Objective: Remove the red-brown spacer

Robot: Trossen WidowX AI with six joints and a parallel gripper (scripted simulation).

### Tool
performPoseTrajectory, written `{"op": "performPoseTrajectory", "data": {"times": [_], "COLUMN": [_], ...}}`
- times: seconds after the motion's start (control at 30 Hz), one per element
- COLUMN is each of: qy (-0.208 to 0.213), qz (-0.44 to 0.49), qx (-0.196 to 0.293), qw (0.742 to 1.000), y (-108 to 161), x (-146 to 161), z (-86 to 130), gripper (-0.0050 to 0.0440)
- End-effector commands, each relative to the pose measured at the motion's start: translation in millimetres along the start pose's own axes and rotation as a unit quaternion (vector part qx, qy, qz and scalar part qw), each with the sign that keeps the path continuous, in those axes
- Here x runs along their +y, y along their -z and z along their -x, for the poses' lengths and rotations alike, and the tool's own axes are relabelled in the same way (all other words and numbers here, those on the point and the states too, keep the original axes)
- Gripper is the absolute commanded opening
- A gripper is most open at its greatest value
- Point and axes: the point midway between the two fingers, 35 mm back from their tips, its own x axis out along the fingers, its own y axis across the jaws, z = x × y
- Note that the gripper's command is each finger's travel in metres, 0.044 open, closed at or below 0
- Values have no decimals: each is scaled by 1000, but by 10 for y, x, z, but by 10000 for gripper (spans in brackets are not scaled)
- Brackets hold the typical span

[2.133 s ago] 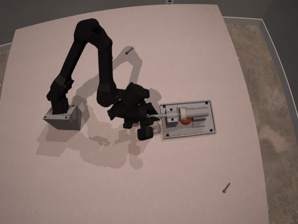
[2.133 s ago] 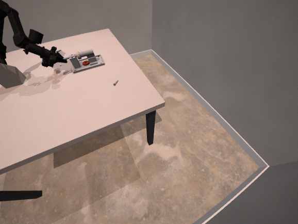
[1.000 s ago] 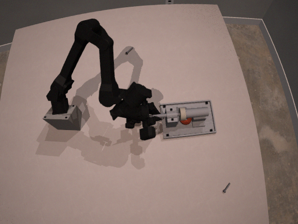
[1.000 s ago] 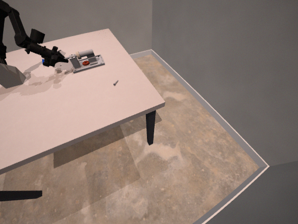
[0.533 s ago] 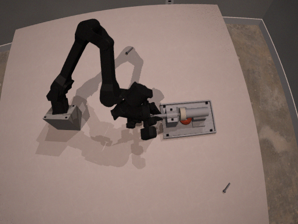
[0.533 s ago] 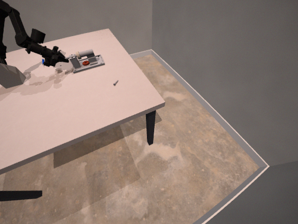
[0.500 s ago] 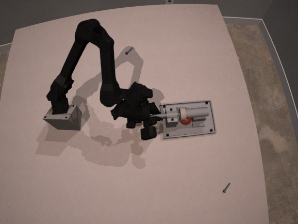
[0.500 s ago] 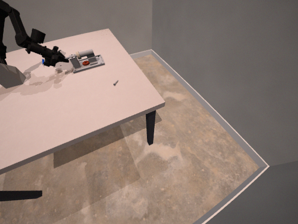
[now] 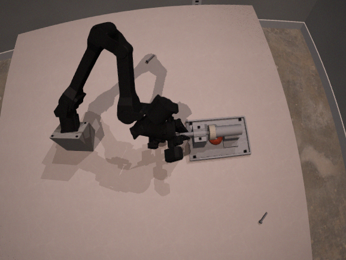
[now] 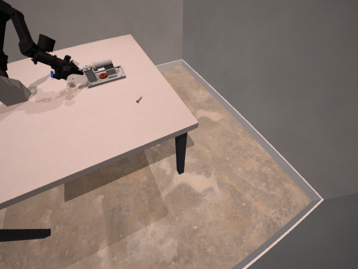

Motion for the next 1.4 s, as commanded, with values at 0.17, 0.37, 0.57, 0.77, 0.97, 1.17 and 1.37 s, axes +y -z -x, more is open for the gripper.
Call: {"op": "performPoseTrajectory", "data": {"times": [0.17, 0.37, 0.57, 0.77, 0.97, 1.17, 1.37], "qy": [1, 1, 1, 1, 1, 1, 1], "qz": [2, 2, 2, 2, 2, 2, 2], "qx": [3, 3, 3, 3, 3, 3, 3], "qw": [1000, 1000, 1000, 1000, 1000, 1000, 1000], "y": [45, 57, 66, 76, 87, 95, 101], "x": [0, 0, -1, 0, -1, -1, -1], "z": [-21, -33, -42, -52, -63, -70, -74], "gripper": [0, 0, 0, 0, 0, 0, 0]}}
